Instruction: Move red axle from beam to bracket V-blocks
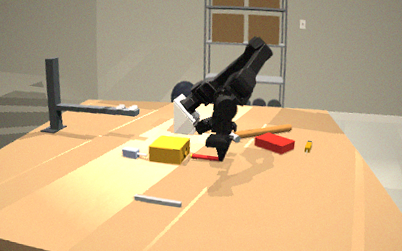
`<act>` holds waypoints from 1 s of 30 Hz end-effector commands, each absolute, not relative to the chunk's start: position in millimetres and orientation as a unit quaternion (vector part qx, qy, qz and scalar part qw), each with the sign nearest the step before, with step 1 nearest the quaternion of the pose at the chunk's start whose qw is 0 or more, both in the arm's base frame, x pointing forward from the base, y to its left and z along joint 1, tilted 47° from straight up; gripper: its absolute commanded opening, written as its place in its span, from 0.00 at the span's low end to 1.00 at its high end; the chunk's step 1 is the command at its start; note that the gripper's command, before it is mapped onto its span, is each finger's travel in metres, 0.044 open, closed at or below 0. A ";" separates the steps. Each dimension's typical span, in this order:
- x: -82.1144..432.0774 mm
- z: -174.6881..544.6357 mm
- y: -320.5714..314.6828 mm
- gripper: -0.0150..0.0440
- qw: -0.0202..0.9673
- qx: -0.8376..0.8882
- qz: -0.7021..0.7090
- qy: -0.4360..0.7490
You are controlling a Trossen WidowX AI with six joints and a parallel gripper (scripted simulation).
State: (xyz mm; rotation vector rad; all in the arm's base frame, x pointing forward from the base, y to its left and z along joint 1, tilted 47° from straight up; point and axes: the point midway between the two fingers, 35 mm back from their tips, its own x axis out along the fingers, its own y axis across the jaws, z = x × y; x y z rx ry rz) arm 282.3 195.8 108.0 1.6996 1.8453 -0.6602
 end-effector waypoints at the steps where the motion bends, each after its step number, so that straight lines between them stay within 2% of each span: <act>1: 282.3 108.2 195.7 0.39 0.271 0.631 -0.245 0.685; 15: 283.2 116.9 186.4 1.00 0.271 0.630 -0.247 0.685; 30: 285.1 137.4 164.2 1.00 0.271 0.630 -0.248 0.684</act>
